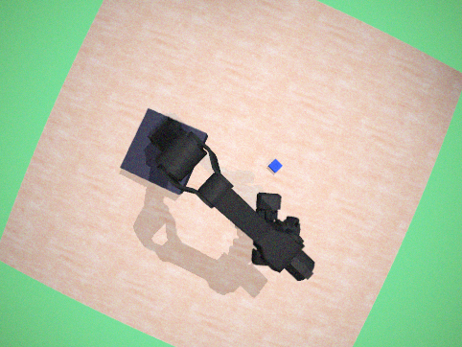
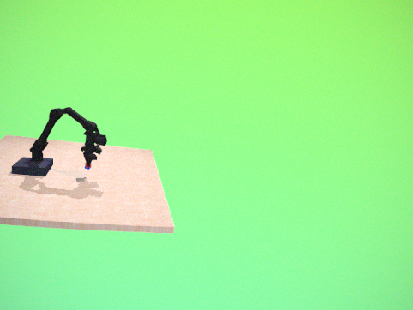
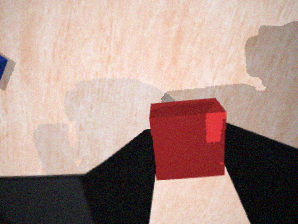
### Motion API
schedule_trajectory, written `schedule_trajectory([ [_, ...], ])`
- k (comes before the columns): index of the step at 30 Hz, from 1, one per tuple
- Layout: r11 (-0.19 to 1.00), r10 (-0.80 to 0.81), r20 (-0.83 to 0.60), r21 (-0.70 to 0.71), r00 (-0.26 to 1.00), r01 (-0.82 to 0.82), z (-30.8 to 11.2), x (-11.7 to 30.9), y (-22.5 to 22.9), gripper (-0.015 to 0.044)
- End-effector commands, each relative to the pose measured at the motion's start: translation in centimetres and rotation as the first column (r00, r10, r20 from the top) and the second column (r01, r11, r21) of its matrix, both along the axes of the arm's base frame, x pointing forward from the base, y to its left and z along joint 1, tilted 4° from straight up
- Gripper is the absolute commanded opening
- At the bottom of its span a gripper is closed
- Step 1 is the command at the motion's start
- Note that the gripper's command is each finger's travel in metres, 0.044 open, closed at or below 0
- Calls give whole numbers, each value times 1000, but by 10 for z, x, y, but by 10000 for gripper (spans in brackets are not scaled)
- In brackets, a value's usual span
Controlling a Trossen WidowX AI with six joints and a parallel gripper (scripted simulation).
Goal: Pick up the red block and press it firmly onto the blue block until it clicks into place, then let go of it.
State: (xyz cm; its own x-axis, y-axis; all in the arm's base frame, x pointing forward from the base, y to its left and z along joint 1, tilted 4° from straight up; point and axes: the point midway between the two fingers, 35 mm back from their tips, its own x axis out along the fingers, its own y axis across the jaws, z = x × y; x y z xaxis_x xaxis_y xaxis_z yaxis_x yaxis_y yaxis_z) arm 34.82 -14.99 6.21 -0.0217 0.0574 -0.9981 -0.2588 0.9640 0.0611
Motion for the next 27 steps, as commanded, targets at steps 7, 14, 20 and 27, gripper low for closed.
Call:
schedule_trajectory([
  [7, 1000, 4, 6, -8, 1000, -4, 36, -3, -4, 0],
  [14, 996, -86, 2, -8, 996, 86, 29, 2, 21, 0],
  [20, 982, -190, -3, -9, 982, 190, 21, 6, 48, 0],
  [27, 948, -317, -9, -10, 948, 317, 12, 8, 82, 0],
])
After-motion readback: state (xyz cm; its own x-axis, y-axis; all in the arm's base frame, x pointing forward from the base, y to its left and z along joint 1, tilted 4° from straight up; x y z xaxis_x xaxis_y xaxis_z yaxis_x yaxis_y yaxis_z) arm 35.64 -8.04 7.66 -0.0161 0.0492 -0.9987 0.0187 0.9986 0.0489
